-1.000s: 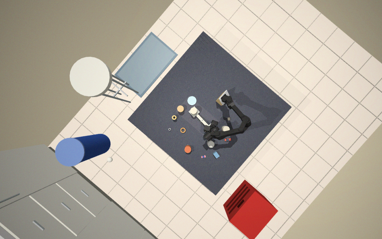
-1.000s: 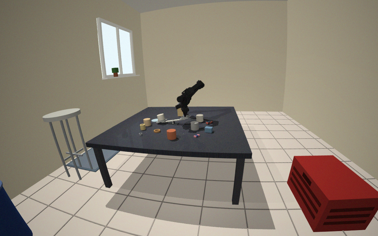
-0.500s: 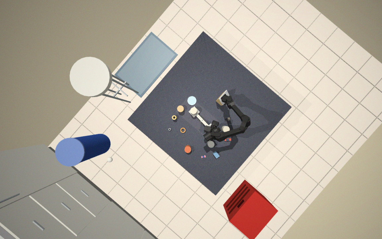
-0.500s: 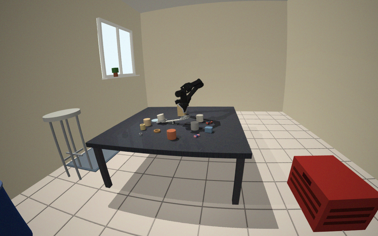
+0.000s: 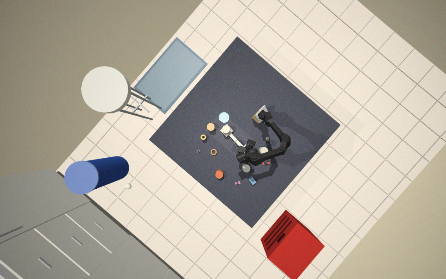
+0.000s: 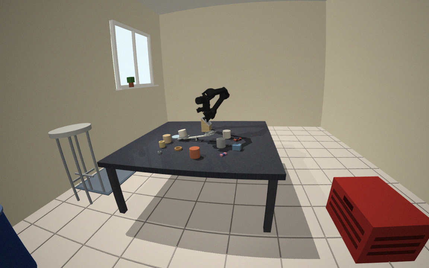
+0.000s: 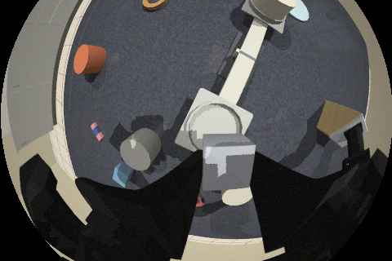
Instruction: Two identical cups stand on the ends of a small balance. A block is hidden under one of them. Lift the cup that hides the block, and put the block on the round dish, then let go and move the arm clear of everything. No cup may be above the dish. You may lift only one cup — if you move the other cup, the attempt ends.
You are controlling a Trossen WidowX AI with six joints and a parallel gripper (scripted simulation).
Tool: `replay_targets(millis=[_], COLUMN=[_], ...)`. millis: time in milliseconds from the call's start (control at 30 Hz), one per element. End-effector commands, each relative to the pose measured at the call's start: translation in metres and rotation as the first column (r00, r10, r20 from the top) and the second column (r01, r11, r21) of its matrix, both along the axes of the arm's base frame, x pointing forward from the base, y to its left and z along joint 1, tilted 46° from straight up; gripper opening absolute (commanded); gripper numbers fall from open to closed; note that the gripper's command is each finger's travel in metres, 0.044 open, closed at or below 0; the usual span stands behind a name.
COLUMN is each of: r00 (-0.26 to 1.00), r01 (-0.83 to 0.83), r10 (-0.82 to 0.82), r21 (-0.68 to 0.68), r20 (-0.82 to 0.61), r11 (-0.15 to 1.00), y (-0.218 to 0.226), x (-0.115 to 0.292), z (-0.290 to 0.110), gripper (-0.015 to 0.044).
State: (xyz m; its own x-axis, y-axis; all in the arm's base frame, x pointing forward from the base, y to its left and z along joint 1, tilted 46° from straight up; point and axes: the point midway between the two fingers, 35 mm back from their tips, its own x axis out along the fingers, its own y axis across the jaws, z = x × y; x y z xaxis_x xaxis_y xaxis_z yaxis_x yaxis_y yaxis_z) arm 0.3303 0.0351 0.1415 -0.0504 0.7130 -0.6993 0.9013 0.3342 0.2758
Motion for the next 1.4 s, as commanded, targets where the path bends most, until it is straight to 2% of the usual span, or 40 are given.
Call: replay_targets(millis=[0,633,1367], r00=[1.000,0.996,0.999], r01=[0.003,0.065,0.029], r10=[-0.003,-0.067,-0.030], r21=[-0.010,-0.036,-0.046], r20=[-0.004,-0.054,-0.026], r11=[1.000,0.997,0.999], y=[-0.014,-0.084,-0.143], x=[0.005,0.006,-0.022], z=[-0.017,-0.110,-0.209], gripper=[0.0000,0.0000,0.0000])
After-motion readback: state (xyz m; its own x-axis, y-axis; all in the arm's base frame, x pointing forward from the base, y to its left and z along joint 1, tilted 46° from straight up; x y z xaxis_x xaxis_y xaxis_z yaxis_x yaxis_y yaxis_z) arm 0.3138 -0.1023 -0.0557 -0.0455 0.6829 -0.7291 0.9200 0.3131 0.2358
